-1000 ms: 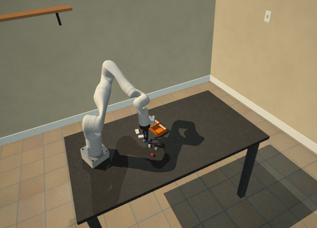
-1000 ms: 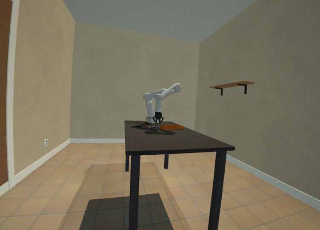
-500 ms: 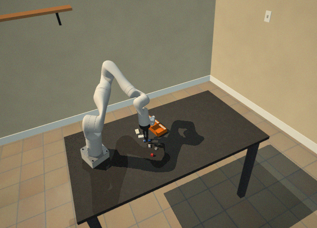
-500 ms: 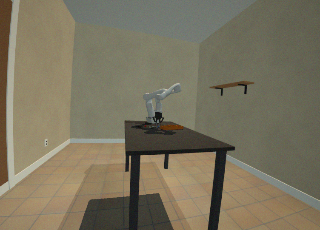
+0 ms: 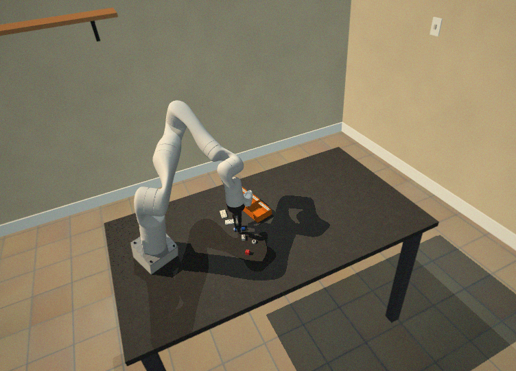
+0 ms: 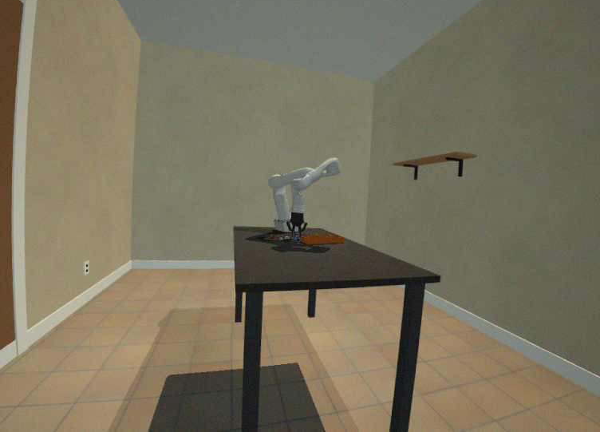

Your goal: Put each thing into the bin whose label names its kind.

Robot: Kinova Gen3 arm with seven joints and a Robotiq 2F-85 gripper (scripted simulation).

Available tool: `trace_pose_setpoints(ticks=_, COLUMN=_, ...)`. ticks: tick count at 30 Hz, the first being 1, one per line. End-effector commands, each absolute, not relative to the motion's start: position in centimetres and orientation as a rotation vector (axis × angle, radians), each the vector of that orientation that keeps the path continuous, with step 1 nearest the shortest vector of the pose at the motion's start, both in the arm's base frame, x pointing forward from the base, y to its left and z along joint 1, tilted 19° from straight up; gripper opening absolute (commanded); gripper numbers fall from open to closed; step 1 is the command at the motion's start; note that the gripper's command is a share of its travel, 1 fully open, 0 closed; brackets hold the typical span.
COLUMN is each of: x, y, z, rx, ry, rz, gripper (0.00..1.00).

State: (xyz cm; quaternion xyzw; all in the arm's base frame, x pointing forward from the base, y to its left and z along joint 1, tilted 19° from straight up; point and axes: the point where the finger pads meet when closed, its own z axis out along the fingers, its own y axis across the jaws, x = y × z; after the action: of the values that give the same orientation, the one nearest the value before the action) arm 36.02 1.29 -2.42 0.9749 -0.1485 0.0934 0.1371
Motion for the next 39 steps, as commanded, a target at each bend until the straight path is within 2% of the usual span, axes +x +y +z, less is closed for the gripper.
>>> trace_pose_setpoints(ticks=1, x=36.09, y=1.26, z=-2.48, rx=2.821, ry=-0.428, rz=0.270, gripper=0.29)
trace_pose_setpoints(ticks=6, x=36.12, y=1.27, z=-2.48, rx=2.821, ry=-0.428, rz=0.270, gripper=0.29)
trace_pose_setpoints(ticks=7, x=36.12, y=1.27, z=-2.48, rx=2.821, ry=-0.428, rz=0.270, gripper=0.09)
trace_pose_setpoints(ticks=39, x=36.12, y=1.47, z=-2.04, rx=2.821, ry=-0.432, rz=0.270, gripper=0.09)
